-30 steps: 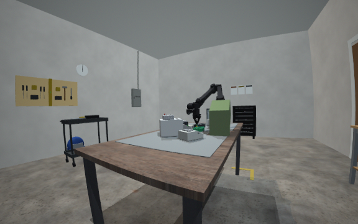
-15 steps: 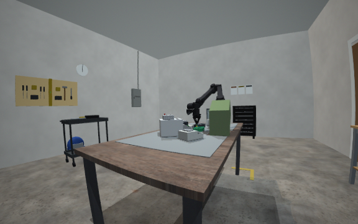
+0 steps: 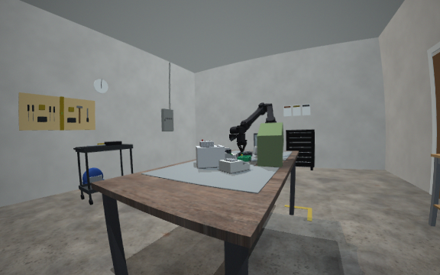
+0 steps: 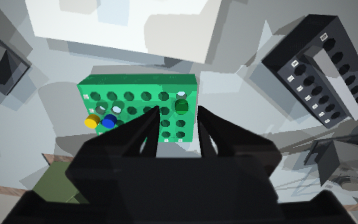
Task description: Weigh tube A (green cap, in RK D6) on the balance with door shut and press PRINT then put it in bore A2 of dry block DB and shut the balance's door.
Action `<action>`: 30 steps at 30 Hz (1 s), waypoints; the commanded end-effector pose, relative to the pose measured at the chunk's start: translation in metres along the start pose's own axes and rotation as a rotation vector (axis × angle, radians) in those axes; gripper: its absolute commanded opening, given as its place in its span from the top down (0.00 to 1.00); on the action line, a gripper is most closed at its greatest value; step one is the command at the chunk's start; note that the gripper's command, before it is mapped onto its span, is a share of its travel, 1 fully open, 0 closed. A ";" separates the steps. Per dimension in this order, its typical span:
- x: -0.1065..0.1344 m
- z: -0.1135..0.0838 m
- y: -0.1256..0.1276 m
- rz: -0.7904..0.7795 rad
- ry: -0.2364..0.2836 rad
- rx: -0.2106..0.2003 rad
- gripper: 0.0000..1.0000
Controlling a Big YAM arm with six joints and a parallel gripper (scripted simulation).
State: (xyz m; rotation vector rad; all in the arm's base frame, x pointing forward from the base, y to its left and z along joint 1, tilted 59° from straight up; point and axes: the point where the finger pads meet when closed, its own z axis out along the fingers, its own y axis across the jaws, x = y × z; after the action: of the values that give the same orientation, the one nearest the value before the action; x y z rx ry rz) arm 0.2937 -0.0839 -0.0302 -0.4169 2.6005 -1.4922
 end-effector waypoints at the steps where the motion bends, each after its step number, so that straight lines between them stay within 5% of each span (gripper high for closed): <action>1: 0.003 0.005 -0.004 0.014 0.014 0.000 0.64; 30: 0.008 0.017 0.000 -0.003 0.023 -0.004 0.64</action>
State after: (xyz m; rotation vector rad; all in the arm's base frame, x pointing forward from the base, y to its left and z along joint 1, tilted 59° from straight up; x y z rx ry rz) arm 0.2970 -0.0910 -0.0341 -0.4069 2.5959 -1.4901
